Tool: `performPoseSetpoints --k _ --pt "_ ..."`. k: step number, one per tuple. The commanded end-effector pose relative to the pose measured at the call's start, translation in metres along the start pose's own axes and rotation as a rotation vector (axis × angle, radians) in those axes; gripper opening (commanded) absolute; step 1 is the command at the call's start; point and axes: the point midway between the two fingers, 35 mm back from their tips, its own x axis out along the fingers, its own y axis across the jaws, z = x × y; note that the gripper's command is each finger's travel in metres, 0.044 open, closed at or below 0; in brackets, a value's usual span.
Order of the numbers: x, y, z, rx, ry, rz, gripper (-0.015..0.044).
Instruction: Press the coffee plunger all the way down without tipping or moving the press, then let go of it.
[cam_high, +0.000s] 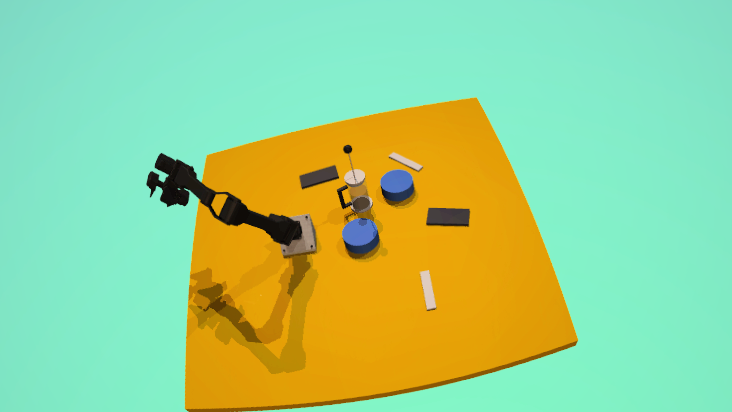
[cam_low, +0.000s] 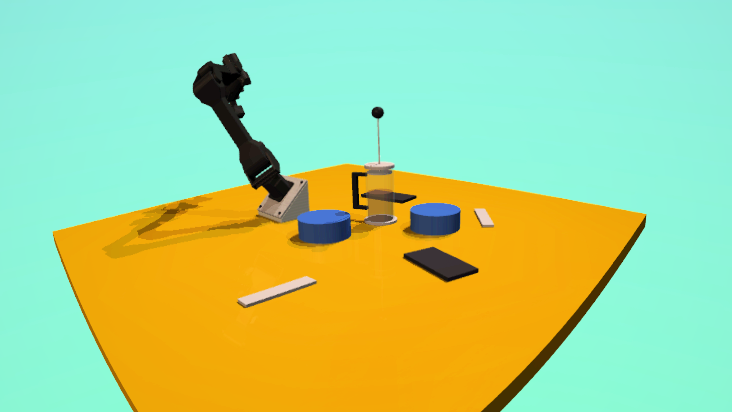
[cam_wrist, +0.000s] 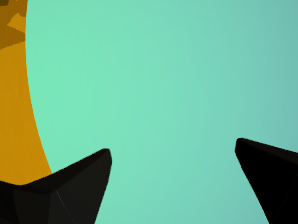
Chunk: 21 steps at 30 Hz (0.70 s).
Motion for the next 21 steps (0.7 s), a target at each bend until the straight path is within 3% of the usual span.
performPoseSetpoints --k 1,6,13,21 --pt "-0.002 0.0 -0.002 0.01 0.01 -0.002 0.0426" --pt "-0.038 -0.001 -0.042 0.208 0.191 -0.054 0.044" --pt "-0.132 0.015 -0.115 0.635 0.554 -0.221 0.044" --pt "-0.243 0.058 -0.16 1.053 0.884 -0.467 0.044"
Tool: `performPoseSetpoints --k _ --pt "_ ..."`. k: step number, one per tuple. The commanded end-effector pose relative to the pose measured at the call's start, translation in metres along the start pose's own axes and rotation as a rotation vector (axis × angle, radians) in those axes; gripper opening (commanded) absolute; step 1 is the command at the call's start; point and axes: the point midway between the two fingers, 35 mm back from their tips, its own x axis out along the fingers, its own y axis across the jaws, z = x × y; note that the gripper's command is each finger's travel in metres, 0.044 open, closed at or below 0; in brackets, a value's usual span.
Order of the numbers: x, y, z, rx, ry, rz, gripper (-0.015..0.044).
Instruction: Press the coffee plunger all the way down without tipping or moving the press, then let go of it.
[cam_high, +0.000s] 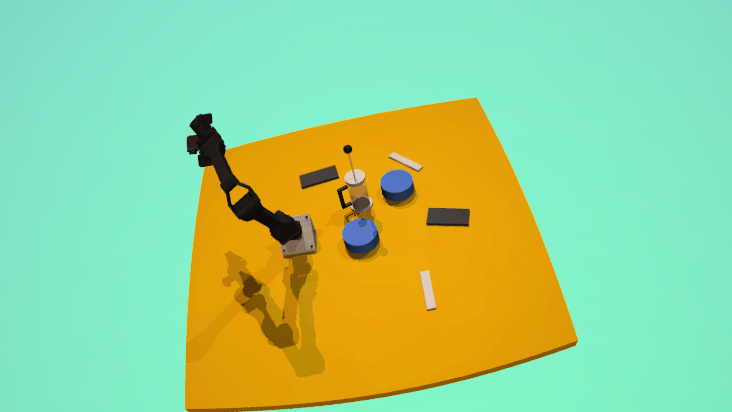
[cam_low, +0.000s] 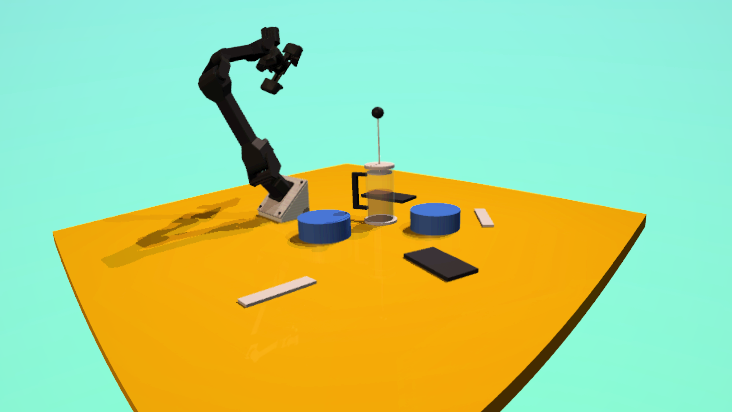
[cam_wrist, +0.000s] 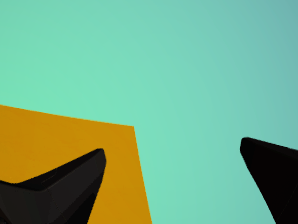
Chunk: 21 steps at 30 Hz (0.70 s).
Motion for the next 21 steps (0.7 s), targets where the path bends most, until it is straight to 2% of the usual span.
performPoseSetpoints --k 1,11,21 --pt "-0.024 -0.025 -0.049 0.222 0.14 -0.114 0.044" --pt "-0.12 -0.056 -0.19 0.85 0.526 -0.523 0.044" --pt "-0.245 -0.024 -0.299 1.376 0.851 -1.049 0.044"
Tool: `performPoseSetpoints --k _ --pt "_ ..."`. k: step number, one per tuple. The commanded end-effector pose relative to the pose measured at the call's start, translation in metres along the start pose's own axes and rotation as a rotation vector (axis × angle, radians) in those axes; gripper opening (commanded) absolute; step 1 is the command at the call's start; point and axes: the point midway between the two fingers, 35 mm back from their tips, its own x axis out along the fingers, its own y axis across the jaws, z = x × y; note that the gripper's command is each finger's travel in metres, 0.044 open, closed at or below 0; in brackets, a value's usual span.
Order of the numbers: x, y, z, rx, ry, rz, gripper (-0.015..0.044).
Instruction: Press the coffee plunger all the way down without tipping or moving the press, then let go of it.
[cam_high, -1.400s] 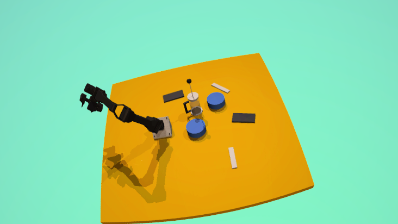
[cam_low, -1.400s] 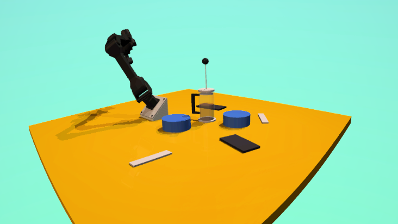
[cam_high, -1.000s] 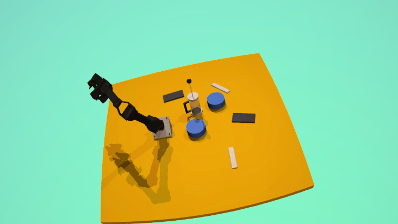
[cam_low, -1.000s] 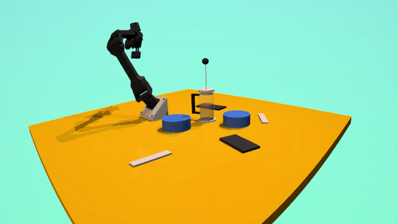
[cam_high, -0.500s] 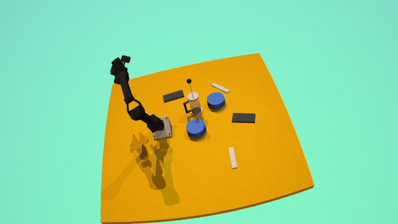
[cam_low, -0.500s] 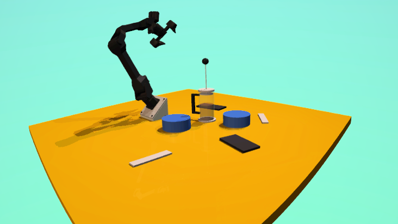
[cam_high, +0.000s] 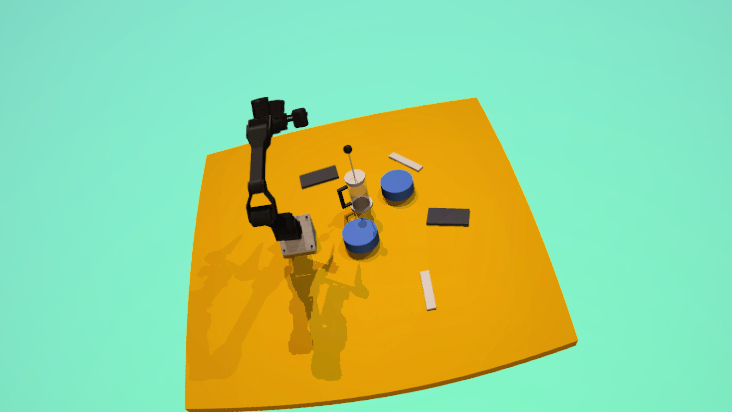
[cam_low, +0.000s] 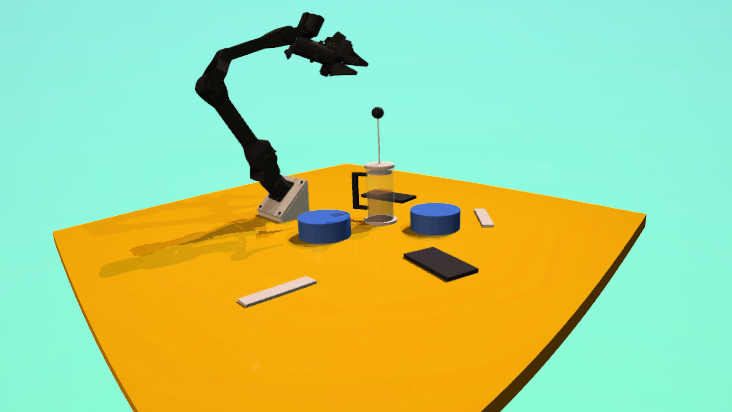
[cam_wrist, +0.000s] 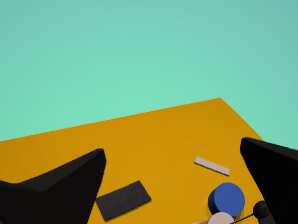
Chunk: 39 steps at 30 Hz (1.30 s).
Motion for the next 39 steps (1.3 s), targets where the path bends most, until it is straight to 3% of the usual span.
performPoseSetpoints --k 1,8,18,39 --pt "0.003 -0.058 -0.028 0.22 0.08 -0.198 0.044" --pt "-0.01 -0.134 -0.076 0.512 0.16 -0.512 0.044" --pt "0.015 -0.119 -0.128 0.511 0.159 -0.51 0.044" --pt "0.038 -0.129 -0.135 0.511 0.159 -0.507 0.044"
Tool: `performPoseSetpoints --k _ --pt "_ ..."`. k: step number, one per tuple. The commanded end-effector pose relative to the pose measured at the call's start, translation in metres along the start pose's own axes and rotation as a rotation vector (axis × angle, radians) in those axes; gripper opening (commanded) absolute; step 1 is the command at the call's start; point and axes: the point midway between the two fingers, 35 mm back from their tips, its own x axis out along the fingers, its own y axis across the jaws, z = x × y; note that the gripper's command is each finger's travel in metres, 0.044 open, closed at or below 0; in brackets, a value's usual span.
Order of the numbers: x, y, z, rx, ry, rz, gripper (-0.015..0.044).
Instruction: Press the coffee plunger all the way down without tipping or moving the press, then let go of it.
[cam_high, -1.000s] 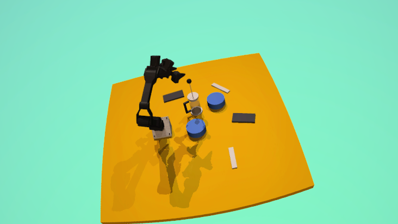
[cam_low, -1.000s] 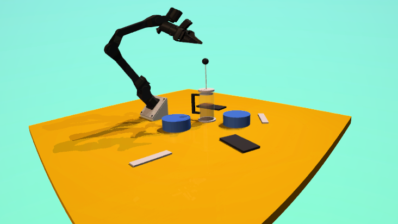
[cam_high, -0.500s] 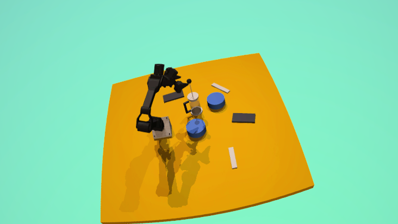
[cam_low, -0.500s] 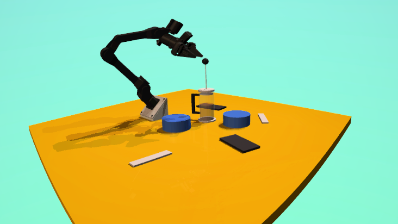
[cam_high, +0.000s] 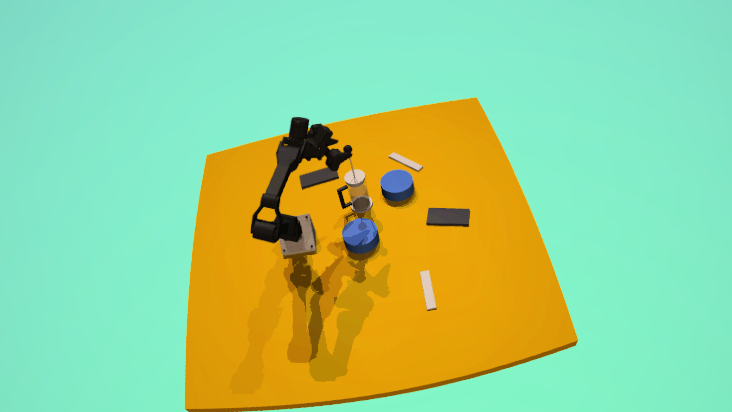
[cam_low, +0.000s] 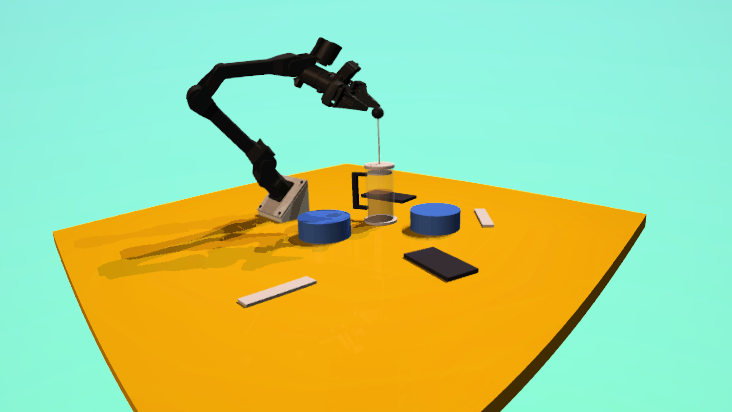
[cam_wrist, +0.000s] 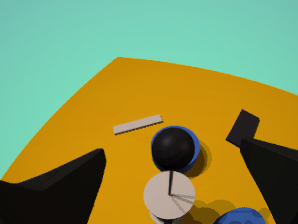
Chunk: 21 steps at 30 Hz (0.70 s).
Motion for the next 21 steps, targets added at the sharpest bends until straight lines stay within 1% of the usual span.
performPoseSetpoints --k 1,10,21 --pt "0.007 0.001 0.0 -0.003 0.001 0.003 0.044" --pt "0.019 0.0 -0.001 -0.003 -0.001 0.002 0.044" --pt "0.019 0.0 -0.001 -0.003 -0.001 0.002 0.0151"
